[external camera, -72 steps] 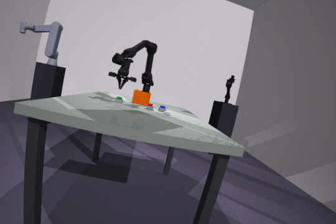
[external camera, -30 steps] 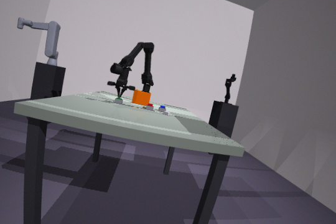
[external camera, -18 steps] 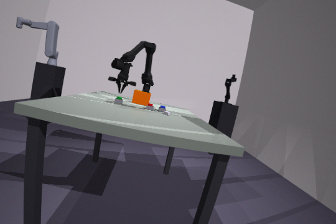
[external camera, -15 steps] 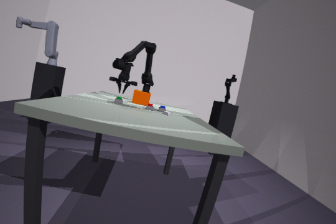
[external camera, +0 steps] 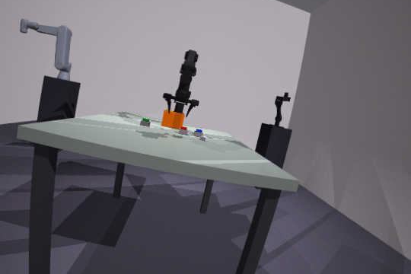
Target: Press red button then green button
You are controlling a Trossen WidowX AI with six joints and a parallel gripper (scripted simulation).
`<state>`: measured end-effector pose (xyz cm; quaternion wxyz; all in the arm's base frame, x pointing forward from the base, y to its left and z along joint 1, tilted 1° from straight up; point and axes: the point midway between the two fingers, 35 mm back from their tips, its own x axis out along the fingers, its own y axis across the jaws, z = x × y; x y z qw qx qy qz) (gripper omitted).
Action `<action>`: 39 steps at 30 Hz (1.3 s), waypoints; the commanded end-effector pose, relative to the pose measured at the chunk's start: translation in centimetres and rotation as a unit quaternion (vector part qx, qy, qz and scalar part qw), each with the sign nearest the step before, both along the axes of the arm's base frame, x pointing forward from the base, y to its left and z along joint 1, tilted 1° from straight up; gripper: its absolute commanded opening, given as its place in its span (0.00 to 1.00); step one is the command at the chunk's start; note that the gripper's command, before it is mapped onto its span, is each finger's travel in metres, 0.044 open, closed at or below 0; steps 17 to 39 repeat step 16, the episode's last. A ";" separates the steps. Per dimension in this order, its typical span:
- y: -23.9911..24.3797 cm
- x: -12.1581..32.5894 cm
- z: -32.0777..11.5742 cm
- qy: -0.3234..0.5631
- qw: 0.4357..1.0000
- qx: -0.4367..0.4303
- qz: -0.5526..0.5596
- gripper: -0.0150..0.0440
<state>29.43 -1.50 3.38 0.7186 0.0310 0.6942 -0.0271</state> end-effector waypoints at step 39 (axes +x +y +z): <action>19.9 -3.7 3.1 0.013 1.000 0.014 0.006 0.93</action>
